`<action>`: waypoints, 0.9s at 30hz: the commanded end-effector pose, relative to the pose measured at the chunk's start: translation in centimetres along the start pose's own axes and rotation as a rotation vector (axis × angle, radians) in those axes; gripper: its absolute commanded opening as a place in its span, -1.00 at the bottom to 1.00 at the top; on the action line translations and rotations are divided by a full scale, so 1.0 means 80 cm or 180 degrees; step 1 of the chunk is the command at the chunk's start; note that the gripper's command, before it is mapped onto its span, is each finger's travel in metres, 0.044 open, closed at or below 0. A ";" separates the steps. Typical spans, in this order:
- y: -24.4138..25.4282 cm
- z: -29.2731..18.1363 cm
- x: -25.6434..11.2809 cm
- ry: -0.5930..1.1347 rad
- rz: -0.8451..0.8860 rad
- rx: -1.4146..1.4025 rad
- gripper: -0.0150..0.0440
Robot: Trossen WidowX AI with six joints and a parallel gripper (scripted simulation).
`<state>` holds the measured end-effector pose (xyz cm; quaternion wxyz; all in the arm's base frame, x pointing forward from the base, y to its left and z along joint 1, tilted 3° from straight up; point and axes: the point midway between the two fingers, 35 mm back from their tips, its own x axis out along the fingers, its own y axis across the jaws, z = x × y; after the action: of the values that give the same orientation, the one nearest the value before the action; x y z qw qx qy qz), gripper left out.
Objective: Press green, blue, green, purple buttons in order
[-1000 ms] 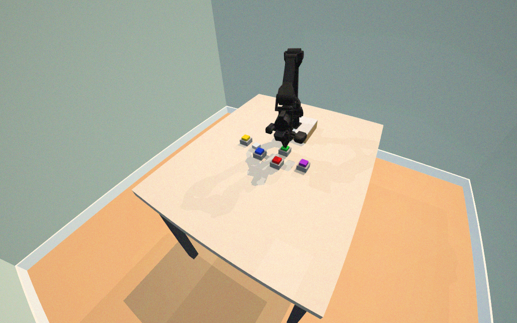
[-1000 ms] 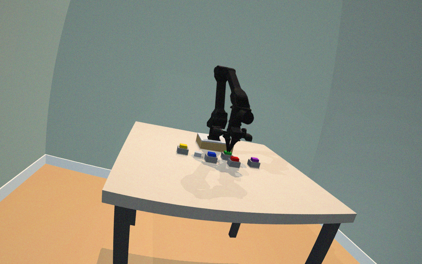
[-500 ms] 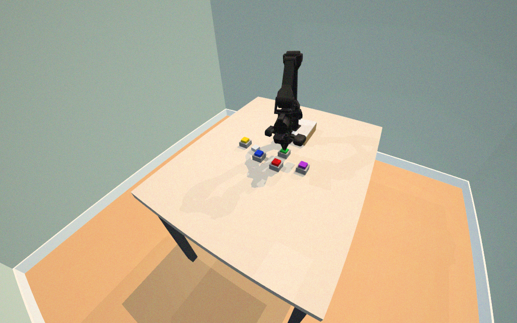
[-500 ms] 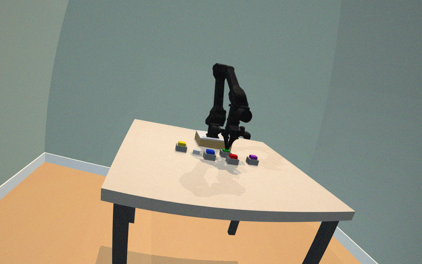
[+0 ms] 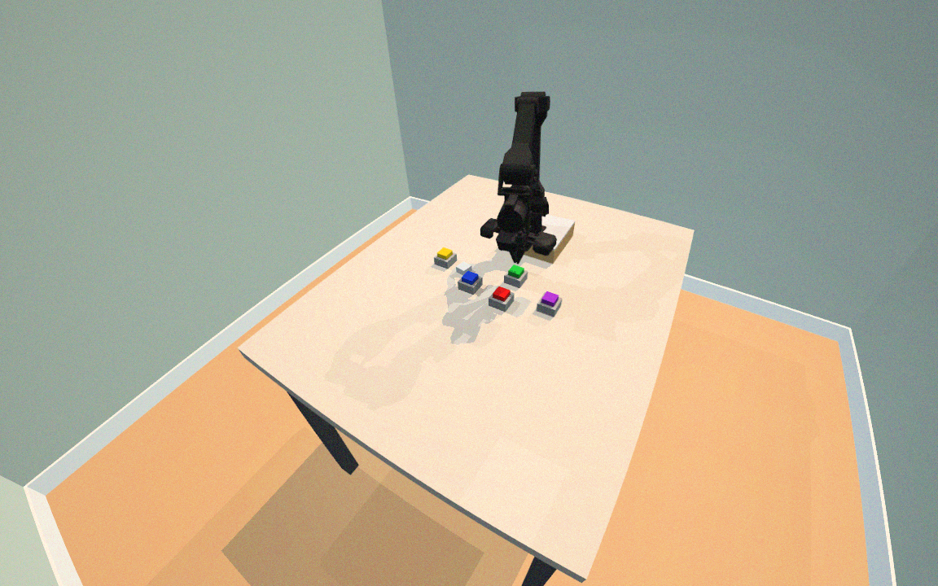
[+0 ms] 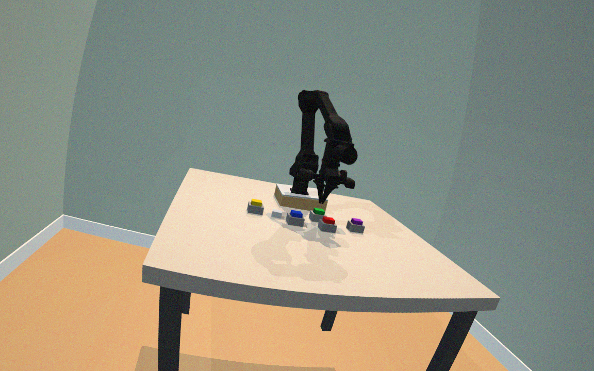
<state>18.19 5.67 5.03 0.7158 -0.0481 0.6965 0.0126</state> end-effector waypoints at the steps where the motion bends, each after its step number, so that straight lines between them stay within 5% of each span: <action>1: 0.000 0.003 -0.027 -0.0029 -0.0003 0.0015 -0.42; 5: 0.000 0.000 -0.079 -0.0028 -0.0003 0.0015 -0.42; 13: 0.010 0.009 -0.084 -0.0030 -0.0010 -0.0008 -0.42; 22: 0.137 0.068 -0.086 -0.0043 0.0019 -0.0009 -0.42; 27: 0.152 0.071 -0.084 -0.0040 0.0031 0.0016 -0.42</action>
<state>22.32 17.25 11.42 0.7201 -0.0511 0.6918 0.0183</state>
